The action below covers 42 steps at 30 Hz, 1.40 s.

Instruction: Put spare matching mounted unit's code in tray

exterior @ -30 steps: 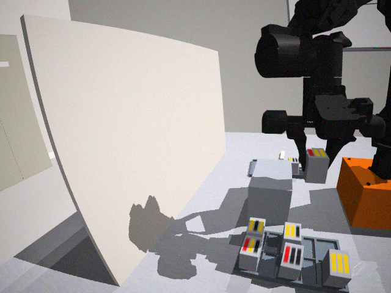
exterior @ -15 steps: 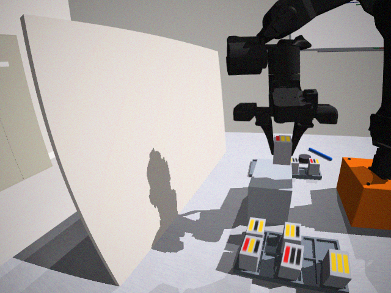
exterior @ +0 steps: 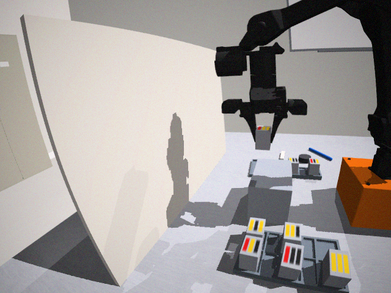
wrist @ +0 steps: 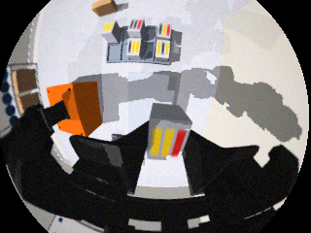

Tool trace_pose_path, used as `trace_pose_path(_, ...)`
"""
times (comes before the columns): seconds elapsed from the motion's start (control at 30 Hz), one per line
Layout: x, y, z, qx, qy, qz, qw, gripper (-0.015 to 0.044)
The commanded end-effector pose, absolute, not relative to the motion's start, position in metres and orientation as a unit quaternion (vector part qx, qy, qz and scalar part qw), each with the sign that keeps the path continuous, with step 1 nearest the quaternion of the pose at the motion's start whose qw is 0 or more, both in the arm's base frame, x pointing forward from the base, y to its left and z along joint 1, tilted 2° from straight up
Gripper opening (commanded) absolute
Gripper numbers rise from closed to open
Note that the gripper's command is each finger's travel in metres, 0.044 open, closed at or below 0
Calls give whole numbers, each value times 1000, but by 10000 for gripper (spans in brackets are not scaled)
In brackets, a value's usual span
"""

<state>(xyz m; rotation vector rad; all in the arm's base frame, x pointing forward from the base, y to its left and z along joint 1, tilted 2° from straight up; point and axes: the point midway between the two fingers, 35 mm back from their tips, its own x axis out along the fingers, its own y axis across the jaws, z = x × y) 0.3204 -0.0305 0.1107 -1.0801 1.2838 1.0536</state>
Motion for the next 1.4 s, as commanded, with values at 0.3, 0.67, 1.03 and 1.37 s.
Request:
trace_pose_path(0.3, 325, -107, 109, -451, 553, 437, 547, 0)
trace_pose_path(0.67, 317, -176, 108, -459, 552, 441, 538, 0)
trace_pose_path(1.03, 294, -246, 106, -469, 549, 449, 526, 0)
trace_pose_path(1.37, 293, -251, 100, -469, 549, 449, 526, 0)
